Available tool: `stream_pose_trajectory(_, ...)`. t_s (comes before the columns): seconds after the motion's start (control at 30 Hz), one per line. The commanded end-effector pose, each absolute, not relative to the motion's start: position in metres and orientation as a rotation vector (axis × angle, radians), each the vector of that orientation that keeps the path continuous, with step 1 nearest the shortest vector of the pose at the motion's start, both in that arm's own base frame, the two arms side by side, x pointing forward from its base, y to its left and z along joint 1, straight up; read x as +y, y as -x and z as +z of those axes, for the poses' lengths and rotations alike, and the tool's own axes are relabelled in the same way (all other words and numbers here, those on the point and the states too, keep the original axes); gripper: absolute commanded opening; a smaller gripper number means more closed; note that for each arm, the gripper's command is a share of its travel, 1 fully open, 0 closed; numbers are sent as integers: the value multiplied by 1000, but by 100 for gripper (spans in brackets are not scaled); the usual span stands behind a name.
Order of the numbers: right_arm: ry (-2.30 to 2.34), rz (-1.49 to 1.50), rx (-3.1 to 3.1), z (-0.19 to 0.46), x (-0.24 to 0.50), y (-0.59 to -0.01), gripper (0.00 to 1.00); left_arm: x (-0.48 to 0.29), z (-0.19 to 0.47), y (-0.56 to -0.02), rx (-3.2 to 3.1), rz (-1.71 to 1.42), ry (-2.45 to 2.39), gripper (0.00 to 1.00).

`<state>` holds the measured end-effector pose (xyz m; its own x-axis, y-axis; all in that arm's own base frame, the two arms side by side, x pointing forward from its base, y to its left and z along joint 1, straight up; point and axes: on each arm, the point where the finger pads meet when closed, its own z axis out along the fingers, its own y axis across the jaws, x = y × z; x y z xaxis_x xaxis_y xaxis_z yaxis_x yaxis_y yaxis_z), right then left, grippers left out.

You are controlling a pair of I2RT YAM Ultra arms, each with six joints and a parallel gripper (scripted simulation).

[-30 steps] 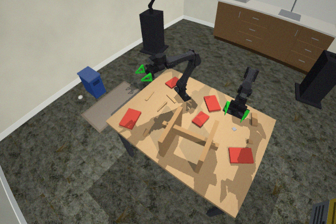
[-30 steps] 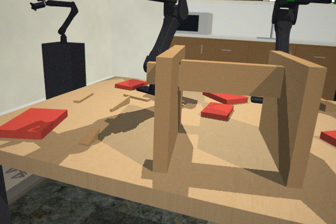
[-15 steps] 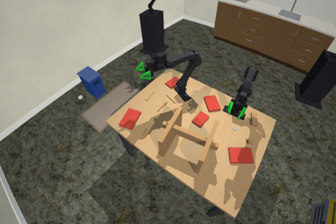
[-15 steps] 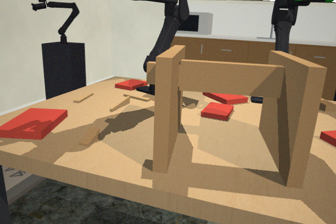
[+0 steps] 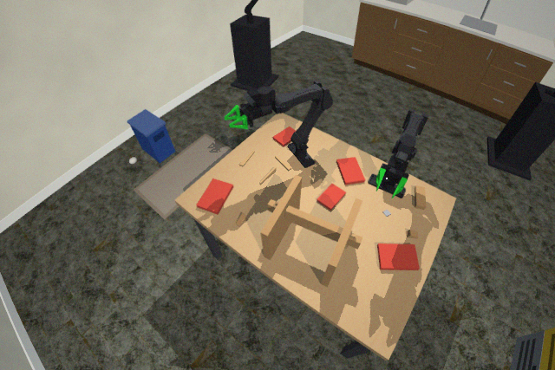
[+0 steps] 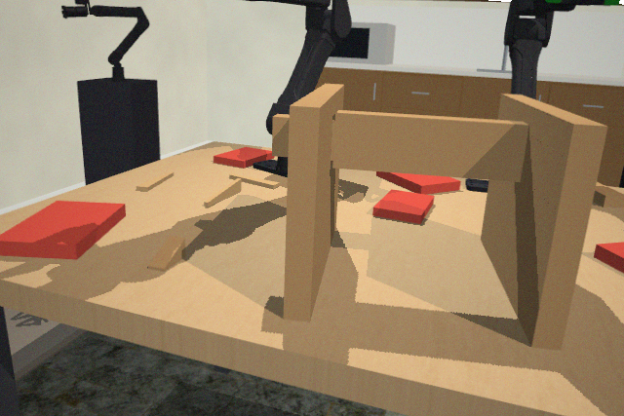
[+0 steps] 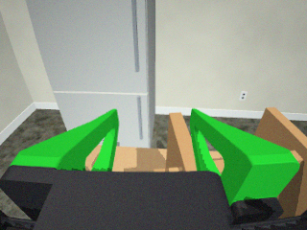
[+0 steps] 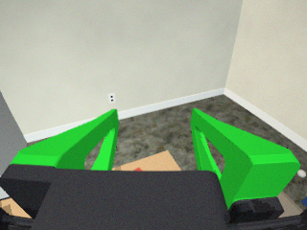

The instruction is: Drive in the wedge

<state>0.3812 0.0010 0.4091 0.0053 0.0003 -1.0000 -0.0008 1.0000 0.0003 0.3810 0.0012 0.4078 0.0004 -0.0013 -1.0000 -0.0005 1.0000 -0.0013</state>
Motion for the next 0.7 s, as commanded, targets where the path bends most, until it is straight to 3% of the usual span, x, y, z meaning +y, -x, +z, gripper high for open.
stream_pose_trajectory(0.0,2,5,1542,416,4,-381,58,-2,399,-387,1602,0,-8,57)
stream_pose_trajectory(0.37,2,1,1519,426,2,-376,58,0,405,-385,1570,2,-7,57)
stream_pose_trajectory(0.67,27,93,1697,398,39,-396,58,-8,388,-399,1725,-34,30,57)
